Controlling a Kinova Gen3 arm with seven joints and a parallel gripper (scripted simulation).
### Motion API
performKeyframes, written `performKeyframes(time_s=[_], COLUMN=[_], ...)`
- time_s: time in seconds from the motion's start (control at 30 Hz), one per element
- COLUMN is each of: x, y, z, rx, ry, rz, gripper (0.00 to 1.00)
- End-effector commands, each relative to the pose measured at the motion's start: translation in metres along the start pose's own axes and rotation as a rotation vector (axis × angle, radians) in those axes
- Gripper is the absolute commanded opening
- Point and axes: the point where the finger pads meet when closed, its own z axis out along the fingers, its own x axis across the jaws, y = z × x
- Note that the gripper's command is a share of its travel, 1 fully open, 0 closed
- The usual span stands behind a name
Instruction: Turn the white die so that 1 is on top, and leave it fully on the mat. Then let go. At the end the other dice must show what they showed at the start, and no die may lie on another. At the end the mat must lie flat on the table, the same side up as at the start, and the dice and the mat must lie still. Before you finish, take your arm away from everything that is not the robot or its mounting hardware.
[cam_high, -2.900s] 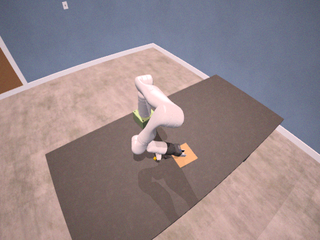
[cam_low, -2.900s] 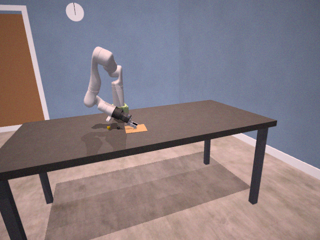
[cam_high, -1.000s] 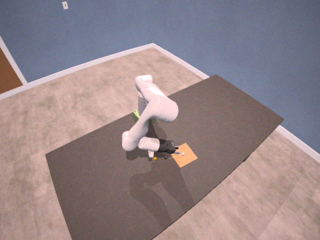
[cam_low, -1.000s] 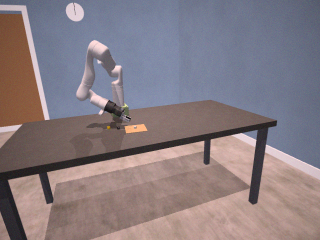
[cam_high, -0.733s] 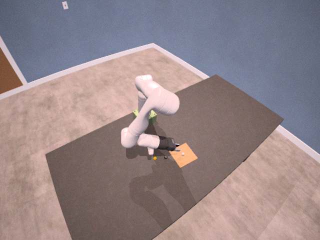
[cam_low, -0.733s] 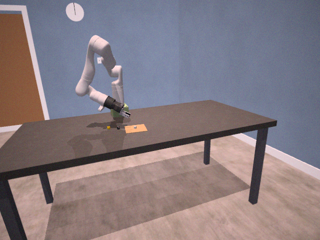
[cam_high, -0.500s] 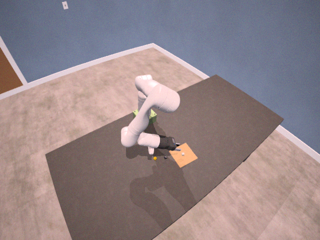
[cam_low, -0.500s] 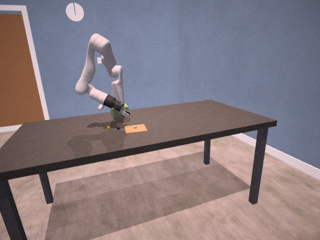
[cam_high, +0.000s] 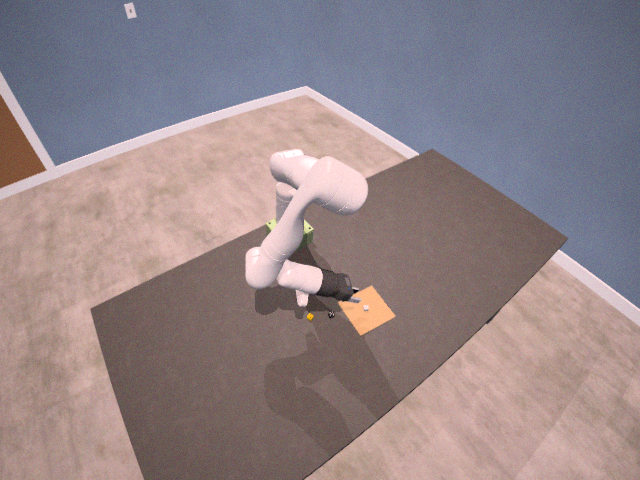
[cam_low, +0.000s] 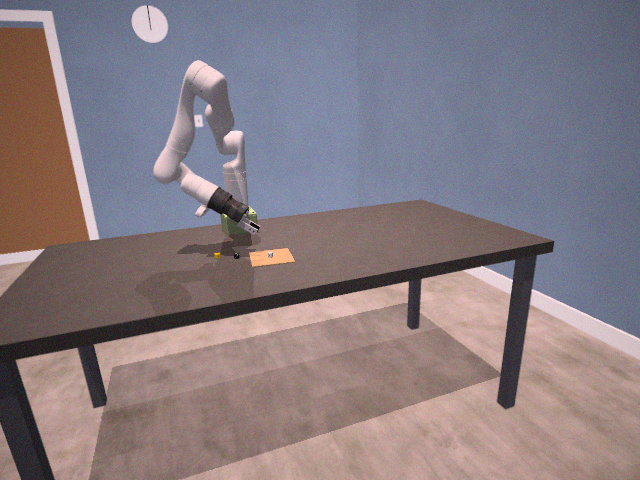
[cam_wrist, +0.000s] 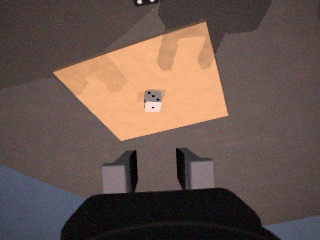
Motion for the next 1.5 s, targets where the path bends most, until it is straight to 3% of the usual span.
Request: performKeyframes(time_s=[0.0, 0.2, 0.53, 0.6, 1.07, 1.17, 1.47], x=[0.0, 0.0, 0.0, 0.0, 0.001, 0.002, 0.001], y=[0.011, 0.015, 0.03, 0.03, 0.043, 0.044, 0.053], z=[0.002, 0.005, 0.01, 0.01, 0.019, 0.02, 0.023], rx=[0.011, 0.099, 0.328, 0.328, 0.595, 0.611, 0.741], ry=[0.003, 0.005, -0.008, -0.008, 0.001, 0.004, 0.002], rz=[-0.021, -0.021, -0.023, -0.023, -0.023, -0.022, -0.023], gripper=[0.64, 0.64, 0.64, 0.64, 0.64, 0.64, 0.64])
